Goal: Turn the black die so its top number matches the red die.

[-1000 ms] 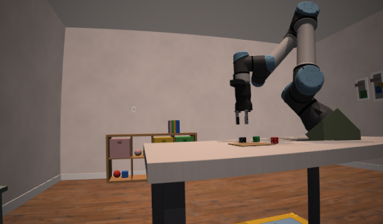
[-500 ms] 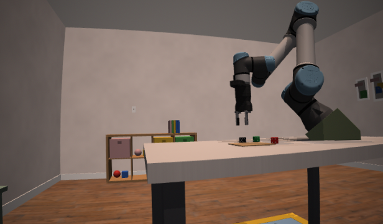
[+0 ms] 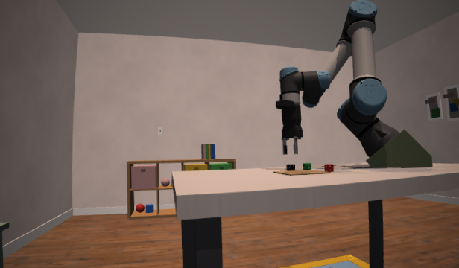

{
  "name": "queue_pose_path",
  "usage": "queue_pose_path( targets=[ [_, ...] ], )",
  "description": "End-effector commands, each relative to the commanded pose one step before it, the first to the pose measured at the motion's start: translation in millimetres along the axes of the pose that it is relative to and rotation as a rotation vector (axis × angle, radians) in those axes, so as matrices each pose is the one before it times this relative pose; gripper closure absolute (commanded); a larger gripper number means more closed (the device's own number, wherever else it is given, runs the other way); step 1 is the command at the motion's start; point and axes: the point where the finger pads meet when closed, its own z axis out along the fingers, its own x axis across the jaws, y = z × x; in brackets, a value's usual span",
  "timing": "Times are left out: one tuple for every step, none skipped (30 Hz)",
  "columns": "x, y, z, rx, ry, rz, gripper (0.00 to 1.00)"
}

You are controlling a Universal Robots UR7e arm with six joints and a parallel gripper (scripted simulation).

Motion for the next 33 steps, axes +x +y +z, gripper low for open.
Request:
queue_pose_path(
  targets=[
    [0.40,-0.45,4.07,0.00080,0.00104,0.00006,0.21],
    [-0.02,-0.03,1.63,0.00000,0.00000,0.00000,0.21],
    [-0.01,-0.03,1.62,0.00000,0.00000,0.00000,0.21],
    [-0.01,-0.04,1.60,0.00000,0.00000,0.00000,0.21],
    [-0.02,-0.03,1.58,0.00000,0.00000,0.00000,0.21],
    [-0.01,-0.03,1.55,0.00000,0.00000,0.00000,0.21],
    [-0.01,-0.04,1.52,0.00000,0.00000,0.00000,0.21],
    [-0.01,-0.03,1.48,0.00000,0.00000,0.00000,0.21],
    [-0.02,-0.02,1.43,0.00000,0.00000,0.00000,0.21],
    [-0.01,-0.04,1.37,0.00000,0.00000,0.00000,0.21],
    [-0.01,-0.03,1.32,0.00000,0.00000,0.00000,0.21],
    [-0.01,-0.02,1.25,0.00000,0.00000,0.00000,0.21],
    [-0.01,-0.03,1.17,0.00000,0.00000,0.00000,0.21],
    [-0.01,-0.03,1.09,0.00000,0.00000,0.00000,0.21],
    [-0.01,-0.02,1.02,0.00000,0.00000,0.00000,0.21],
    [-0.01,-0.02,0.95,0.00000,0.00000,0.00000,0.21],
    [0.00,0.00,0.00,0.00000,0.00000,0.00000,0.21],
    [0.00,0.00,0.00,0.00000,0.00000,0.00000,0.21],
    [-0.01,-0.01,0.87,0.00000,0.00000,0.00000,0.21],
    [0.00,-0.02,0.78,0.00000,0.00000,0.00000,0.21],
    [0.00,-0.02,0.70,0.00000,0.00000,0.00000,0.21],
    [0.00,-0.01,0.63,0.00000,0.00000,0.00000,0.21],
    [0.00,-0.01,0.55,0.00000,0.00000,0.00000,0.21],
    [0.00,-0.01,0.48,0.00000,0.00000,0.00000,0.21],
    [0.00,-0.01,0.41,0.00000,0.00000,0.00000,0.21],
    [0.00,-0.01,0.34,0.00000,0.00000,0.00000,0.21],
    [0.00,0.00,0.28,0.00000,0.00000,0.00000,0.21],
    [0.00,0.00,0.21,0.00000,0.00000,0.00000,0.21],
    [0.00,0.00,0.16,0.00000,0.00000,0.00000,0.21],
    [0.00,0.00,0.11,0.00000,0.00000,0.00000,0.21],
    [0.00,0.00,0.07,0.00000,0.00000,0.00000,0.21],
    [0.00,0.00,0.04,0.00000,0.00000,0.00000,0.21],
    [0.00,0.00,0.01,0.00000,0.00000,0.00000,0.21]
  ],
)
